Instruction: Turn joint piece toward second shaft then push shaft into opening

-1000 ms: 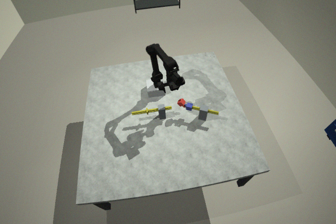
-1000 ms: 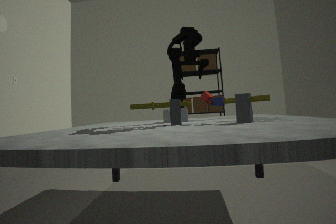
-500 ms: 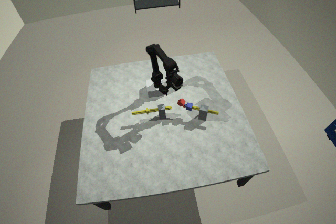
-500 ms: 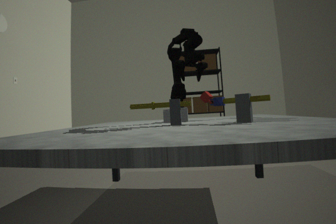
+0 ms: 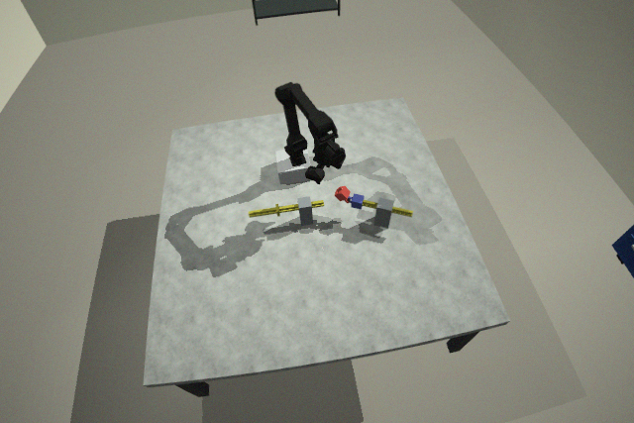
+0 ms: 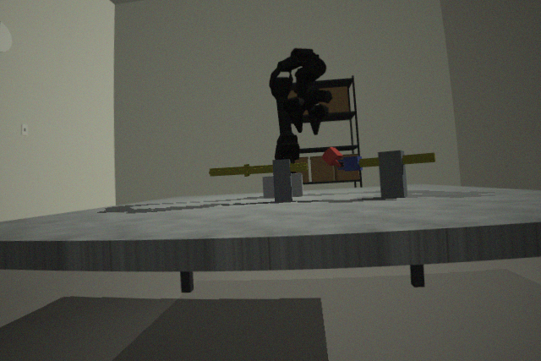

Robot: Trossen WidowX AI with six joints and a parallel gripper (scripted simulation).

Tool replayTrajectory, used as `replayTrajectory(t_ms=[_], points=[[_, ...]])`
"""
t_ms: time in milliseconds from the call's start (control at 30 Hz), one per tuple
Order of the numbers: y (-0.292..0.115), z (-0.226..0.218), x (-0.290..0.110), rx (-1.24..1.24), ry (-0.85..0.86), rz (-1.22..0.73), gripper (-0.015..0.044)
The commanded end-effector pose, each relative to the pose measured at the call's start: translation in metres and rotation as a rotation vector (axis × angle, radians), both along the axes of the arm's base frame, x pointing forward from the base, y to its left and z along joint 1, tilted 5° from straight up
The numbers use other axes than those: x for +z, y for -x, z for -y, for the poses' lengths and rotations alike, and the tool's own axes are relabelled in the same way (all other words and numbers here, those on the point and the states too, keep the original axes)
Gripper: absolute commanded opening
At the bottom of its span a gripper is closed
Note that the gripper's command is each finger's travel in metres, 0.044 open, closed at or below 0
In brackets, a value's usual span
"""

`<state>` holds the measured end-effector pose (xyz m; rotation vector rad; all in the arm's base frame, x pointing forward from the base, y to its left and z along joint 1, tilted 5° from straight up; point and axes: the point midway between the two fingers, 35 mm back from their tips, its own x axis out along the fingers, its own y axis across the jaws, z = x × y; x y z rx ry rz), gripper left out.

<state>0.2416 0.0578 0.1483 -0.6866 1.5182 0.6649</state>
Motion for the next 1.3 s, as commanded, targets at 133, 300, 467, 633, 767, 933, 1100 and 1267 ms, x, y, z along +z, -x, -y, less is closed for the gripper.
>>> replayTrajectory(t_ms=[133,300,467,633,767,933,1100,1267], points=[[0.0,0.0,-0.007,0.04,-0.005,-0.002,0.044],[-0.001,0.0,-0.028,0.04,-0.005,-0.002,0.044],[0.0,0.0,-0.048,0.04,-0.005,-0.002,0.044],[0.002,0.001,-0.068,0.04,-0.005,-0.002,0.044],[0.004,0.002,-0.081,0.04,-0.005,-0.002,0.044],[-0.001,-0.003,-0.081,0.04,-0.005,-0.002,0.044],[-0.016,-0.02,-0.081,0.04,-0.007,0.0,0.044],[-0.03,-0.039,-0.083,0.04,-0.009,0.001,0.044]])
